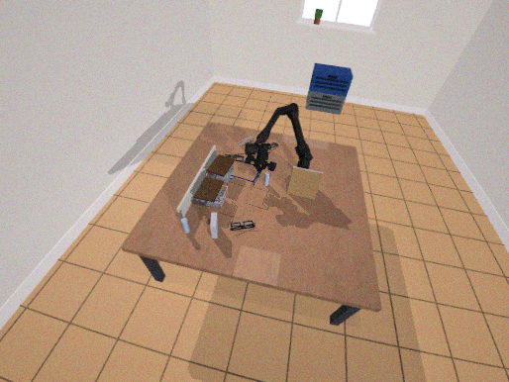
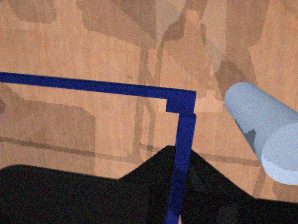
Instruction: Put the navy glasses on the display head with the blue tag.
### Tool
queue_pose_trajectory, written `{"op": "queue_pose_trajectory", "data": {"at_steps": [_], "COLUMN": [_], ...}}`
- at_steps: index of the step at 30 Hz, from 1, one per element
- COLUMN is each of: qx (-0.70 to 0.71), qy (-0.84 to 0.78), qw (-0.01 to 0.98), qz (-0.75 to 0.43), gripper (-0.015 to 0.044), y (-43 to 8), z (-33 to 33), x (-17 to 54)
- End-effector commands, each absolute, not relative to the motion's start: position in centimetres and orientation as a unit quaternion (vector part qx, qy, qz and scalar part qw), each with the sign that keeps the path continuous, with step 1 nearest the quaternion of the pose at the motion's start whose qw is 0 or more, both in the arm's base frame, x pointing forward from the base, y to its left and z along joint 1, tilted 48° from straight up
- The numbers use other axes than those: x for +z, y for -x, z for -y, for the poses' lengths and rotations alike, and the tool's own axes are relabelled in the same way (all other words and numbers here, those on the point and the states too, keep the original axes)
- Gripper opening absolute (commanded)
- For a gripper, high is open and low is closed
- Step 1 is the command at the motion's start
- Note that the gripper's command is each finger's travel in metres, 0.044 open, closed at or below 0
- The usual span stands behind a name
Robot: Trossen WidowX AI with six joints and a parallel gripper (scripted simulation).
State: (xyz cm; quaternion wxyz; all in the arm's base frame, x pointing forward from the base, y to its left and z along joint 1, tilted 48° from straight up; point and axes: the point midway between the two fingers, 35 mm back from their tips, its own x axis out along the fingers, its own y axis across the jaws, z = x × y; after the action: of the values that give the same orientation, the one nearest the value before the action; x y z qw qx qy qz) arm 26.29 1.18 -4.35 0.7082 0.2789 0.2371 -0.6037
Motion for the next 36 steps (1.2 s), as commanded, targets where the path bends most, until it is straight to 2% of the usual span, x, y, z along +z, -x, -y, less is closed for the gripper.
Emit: {"op": "queue_pose_trajectory", "data": {"at_steps": [1,36], "qx": [-0.604,-0.599], "qy": [-0.275,-0.276], "qw": [0.710,0.713], "qz": [-0.237,-0.235], "gripper": [0.0000,0.0000], "y": [-26.3,-27.6], "z": [-0.7,1.1], "x": [-4.7,-6.0]}}
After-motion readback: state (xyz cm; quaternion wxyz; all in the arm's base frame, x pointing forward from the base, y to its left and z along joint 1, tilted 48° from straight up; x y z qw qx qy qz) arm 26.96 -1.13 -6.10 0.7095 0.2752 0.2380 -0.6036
